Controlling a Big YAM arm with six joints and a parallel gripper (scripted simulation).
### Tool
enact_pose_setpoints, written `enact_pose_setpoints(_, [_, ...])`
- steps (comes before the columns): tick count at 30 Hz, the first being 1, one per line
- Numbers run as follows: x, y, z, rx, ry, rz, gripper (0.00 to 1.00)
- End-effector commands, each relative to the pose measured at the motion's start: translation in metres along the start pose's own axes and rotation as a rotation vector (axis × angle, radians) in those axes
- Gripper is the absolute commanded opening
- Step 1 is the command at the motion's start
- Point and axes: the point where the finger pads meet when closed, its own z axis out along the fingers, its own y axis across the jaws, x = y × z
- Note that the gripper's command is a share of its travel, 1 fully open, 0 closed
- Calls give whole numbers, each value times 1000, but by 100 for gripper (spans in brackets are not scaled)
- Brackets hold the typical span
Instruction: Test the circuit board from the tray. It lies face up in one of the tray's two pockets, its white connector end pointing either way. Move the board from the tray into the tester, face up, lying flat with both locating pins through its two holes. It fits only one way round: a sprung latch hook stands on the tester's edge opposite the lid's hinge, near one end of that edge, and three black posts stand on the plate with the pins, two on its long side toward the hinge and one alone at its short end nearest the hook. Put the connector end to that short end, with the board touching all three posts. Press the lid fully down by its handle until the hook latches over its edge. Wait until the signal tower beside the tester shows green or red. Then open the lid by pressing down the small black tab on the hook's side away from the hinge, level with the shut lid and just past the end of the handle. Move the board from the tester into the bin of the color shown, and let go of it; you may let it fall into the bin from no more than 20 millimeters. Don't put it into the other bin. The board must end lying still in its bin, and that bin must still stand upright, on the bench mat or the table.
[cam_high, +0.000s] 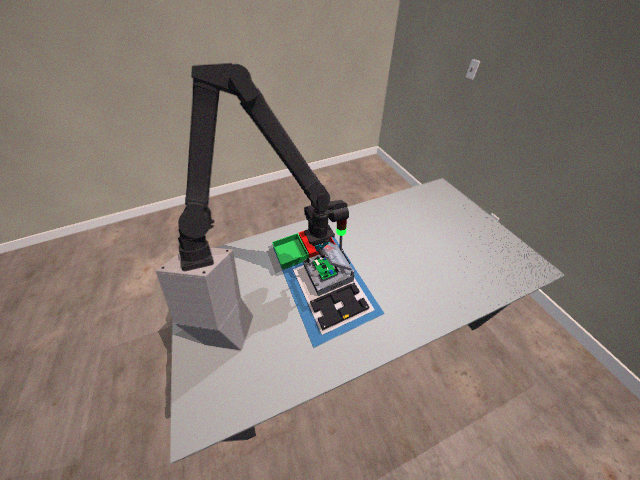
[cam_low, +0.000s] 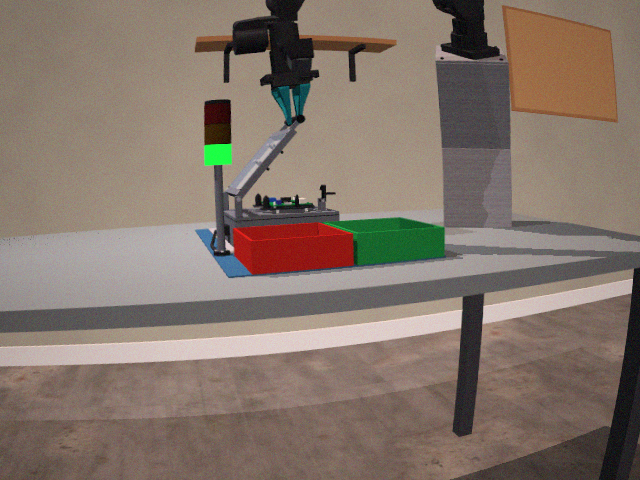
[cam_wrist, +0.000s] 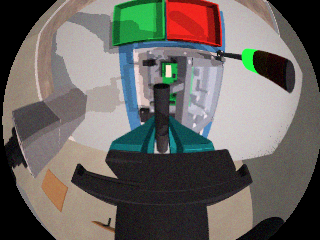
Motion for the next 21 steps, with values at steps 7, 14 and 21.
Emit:
enact_pose_setpoints(7, [1,-68,-50,172,8,-14,0])
enact_pose_setpoints(14, [1,-68,-50,172,8,-14,0])
enact_pose_setpoints(21, [1,-71,-53,172,8,-14,0])
